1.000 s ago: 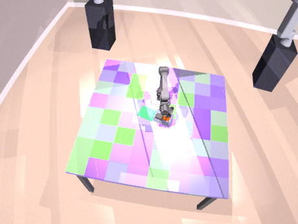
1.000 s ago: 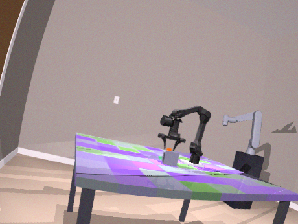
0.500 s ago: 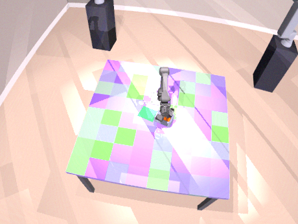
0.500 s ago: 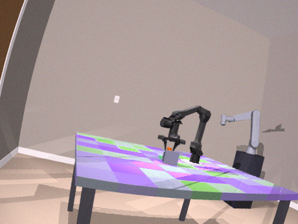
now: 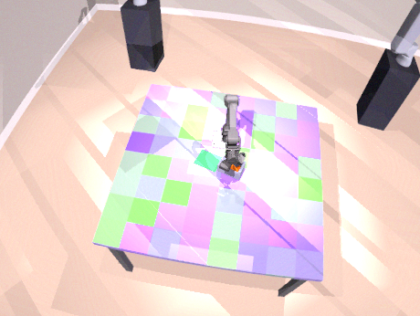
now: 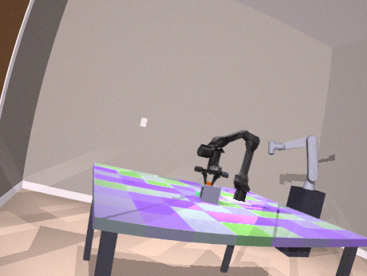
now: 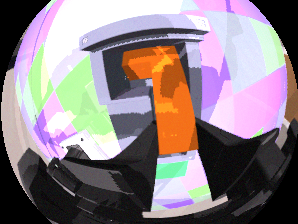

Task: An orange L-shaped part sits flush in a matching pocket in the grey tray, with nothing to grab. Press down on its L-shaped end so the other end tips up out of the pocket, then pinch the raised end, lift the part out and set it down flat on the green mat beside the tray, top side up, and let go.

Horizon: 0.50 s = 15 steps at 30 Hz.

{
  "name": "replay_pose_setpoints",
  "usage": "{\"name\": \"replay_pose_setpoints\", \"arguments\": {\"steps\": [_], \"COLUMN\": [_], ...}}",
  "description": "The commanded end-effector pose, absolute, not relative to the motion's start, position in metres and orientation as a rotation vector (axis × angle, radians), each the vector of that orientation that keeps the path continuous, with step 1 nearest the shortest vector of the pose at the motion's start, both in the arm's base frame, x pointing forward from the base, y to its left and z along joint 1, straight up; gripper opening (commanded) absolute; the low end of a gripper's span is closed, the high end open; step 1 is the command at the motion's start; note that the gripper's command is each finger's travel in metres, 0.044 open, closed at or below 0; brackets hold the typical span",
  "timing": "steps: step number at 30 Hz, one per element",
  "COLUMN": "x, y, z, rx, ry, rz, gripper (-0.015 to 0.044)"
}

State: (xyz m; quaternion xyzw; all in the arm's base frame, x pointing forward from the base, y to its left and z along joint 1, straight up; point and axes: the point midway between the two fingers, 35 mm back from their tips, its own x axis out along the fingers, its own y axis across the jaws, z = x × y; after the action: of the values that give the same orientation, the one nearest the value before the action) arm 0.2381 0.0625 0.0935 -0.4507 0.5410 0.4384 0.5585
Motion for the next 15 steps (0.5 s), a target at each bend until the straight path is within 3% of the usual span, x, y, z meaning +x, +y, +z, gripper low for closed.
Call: {"name": "replay_pose_setpoints", "arguments": {"steps": [1,15], "x": [0.238,0.237], "y": [0.063,0.062], "z": [0.094,0.108], "rx": [-1.063,-1.065], "ry": [1.275,1.279], "rz": [1.033,1.037], "gripper": [0.0,0.0]}}
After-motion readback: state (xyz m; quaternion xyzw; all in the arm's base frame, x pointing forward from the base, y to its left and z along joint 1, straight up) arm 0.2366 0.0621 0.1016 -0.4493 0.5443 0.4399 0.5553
